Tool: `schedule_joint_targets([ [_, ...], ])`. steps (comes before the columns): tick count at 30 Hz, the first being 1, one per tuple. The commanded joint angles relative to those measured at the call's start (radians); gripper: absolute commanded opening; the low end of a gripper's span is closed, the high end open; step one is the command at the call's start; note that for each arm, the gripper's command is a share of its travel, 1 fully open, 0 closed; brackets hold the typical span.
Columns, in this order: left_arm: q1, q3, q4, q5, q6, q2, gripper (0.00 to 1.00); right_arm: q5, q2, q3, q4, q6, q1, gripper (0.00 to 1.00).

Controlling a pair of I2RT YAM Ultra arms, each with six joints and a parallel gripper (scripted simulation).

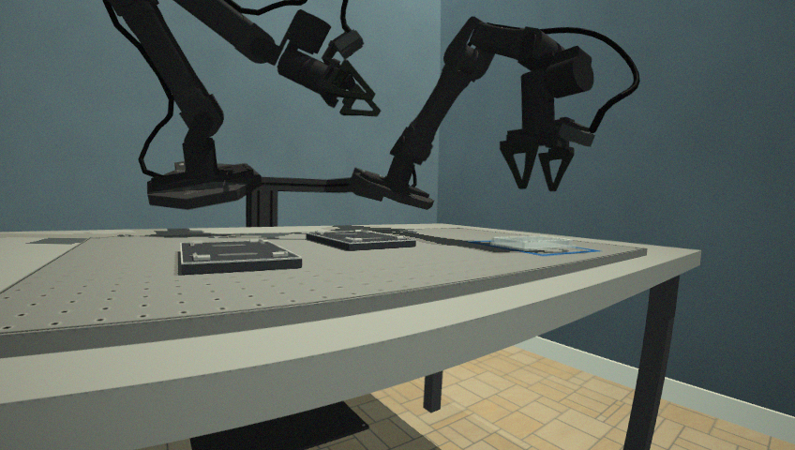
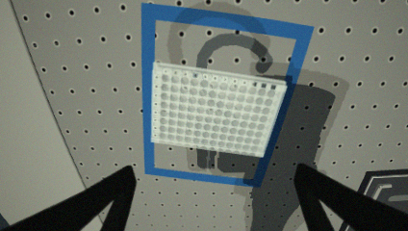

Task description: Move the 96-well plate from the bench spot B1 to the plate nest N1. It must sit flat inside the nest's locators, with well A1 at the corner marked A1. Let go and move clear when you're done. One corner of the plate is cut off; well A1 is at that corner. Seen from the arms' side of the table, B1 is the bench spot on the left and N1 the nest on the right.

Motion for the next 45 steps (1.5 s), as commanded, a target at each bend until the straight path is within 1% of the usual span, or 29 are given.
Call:
schedule_joint_targets([
  [1, 0.005, -0.024, 0.024, 0.007, 0.219, 0.017, 1.00, 0.001, -0.018, 0.005, 0.023, -0.006, 0.009, 1.00],
  [7, 0.008, -0.033, 0.039, 0.007, 0.463, 0.023, 1.00, 0.001, -0.018, 0.005, 0.023, -0.006, 0.009, 1.00],
  [9, 0.008, -0.033, 0.039, 0.007, 0.463, 0.023, 1.00, 0.001, -0.018, 0.005, 0.023, -0.006, 0.009, 1.00],
  [14, 0.011, -0.042, 0.055, 0.009, 0.700, 0.028, 1.00, 0.001, -0.018, 0.005, 0.023, -0.006, 0.009, 1.00],
  [24, 0.017, -0.059, 0.080, 0.013, 1.108, 0.036, 1.00, 0.001, -0.018, 0.005, 0.023, -0.006, 0.009, 1.00],
  [26, 0.017, -0.059, 0.080, 0.013, 1.108, 0.036, 1.00, 0.001, -0.018, 0.005, 0.023, -0.006, 0.009, 1.00],
  [32, 0.020, -0.068, 0.098, 0.014, 1.387, 0.043, 1.00, 0.001, -0.018, 0.005, 0.023, -0.006, 0.009, 1.00],
  [40, 0.025, -0.081, 0.117, 0.017, 1.696, 0.050, 1.00, 0.001, -0.018, 0.005, 0.023, -0.006, 0.009, 1.00],
  [45, 0.026, -0.090, 0.127, 0.023, 1.763, 0.048, 1.00, 0.001, -0.018, 0.005, 0.023, -0.006, 0.009, 1.00],
])
